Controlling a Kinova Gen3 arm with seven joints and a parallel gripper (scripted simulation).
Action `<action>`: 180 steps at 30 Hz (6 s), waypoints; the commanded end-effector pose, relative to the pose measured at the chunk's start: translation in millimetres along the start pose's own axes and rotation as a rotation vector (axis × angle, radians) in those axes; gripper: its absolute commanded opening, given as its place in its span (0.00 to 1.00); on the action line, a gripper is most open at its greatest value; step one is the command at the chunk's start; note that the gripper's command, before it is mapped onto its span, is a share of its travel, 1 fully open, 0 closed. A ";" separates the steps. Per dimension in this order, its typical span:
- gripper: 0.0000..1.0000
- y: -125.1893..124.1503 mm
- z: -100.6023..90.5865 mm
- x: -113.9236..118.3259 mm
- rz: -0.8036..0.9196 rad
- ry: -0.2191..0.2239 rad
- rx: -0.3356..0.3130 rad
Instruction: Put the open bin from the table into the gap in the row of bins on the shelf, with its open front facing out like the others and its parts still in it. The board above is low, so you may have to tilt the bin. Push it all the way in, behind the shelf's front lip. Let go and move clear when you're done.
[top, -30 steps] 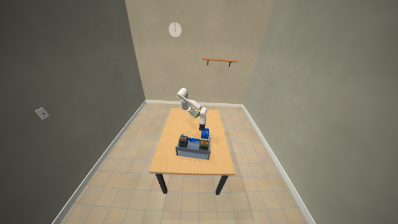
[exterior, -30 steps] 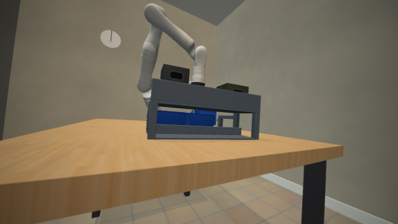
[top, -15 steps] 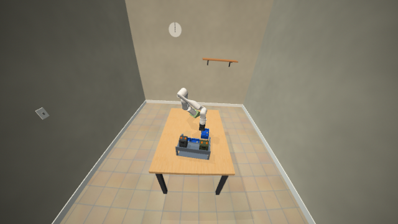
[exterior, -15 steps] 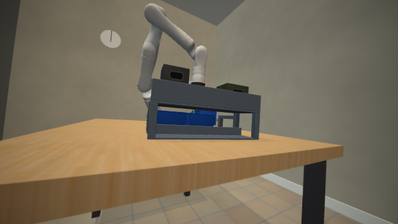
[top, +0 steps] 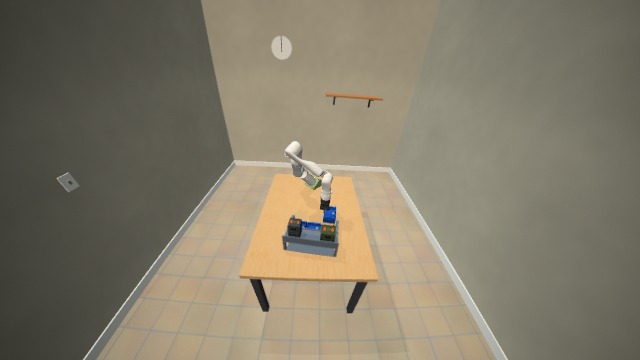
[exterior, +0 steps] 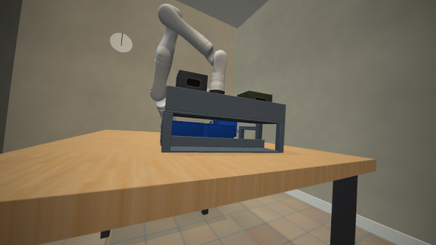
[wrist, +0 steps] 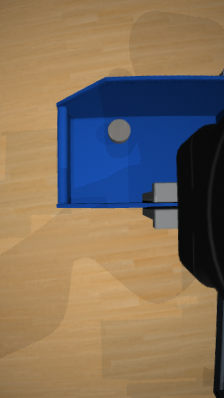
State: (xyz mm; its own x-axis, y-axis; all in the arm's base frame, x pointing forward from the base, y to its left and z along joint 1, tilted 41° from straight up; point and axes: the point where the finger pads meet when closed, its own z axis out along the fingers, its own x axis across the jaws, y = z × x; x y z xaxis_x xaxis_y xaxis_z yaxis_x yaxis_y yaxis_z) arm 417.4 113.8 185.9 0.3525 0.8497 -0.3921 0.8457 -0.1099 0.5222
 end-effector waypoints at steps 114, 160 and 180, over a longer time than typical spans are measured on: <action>0.00 8.2 -11.1 0.7 0.000 0.004 0.224; 0.00 36.3 -10.9 0.7 0.000 0.004 0.224; 0.00 58.3 -10.7 0.7 0.000 0.004 0.224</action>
State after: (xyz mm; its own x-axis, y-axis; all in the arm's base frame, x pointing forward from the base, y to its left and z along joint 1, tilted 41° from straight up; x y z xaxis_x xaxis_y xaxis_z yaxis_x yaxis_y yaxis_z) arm 459.9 113.5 222.9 0.3483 0.8519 -0.3910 0.9153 -0.2191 0.3381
